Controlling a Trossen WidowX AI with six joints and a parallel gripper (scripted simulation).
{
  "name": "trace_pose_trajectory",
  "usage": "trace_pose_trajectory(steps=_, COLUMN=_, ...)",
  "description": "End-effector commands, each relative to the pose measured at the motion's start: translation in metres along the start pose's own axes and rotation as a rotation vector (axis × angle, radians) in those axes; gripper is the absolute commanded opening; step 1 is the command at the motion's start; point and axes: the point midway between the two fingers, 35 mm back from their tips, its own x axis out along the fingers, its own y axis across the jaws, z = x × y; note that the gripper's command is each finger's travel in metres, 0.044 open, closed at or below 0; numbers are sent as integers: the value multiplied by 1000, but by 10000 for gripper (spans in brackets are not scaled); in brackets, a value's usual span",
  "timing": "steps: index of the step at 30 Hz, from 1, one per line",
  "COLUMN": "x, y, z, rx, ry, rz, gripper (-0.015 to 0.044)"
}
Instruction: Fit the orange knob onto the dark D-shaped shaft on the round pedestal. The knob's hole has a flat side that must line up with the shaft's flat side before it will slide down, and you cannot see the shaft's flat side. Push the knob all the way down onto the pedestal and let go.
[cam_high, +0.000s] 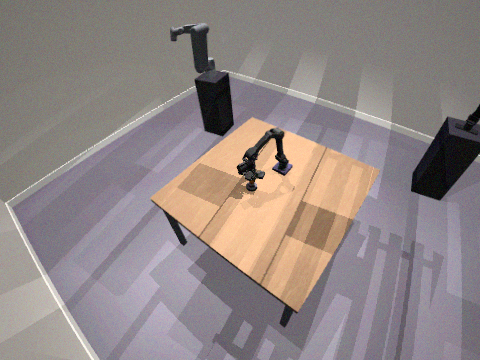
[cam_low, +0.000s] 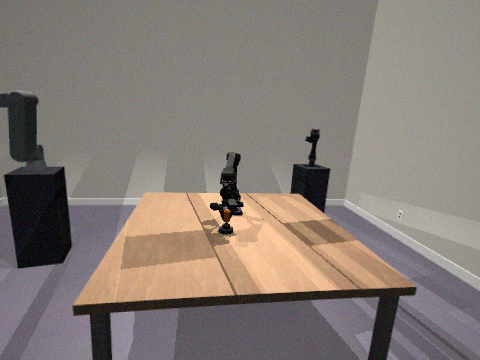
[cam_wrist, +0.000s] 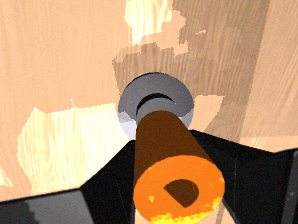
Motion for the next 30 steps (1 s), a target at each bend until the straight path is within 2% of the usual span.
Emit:
trace_pose_trajectory(steps=1, x=-3, y=0, z=1, rx=-87, ry=-7, rz=-2, gripper=0)
trace_pose_trajectory(steps=4, x=-3, y=-1, z=3, rx=-172, ry=-7, rz=-2, gripper=0)
trace_pose_trajectory(steps=30, x=-3, y=-5, z=7, rx=-198, ry=-7, rz=-2, gripper=0)
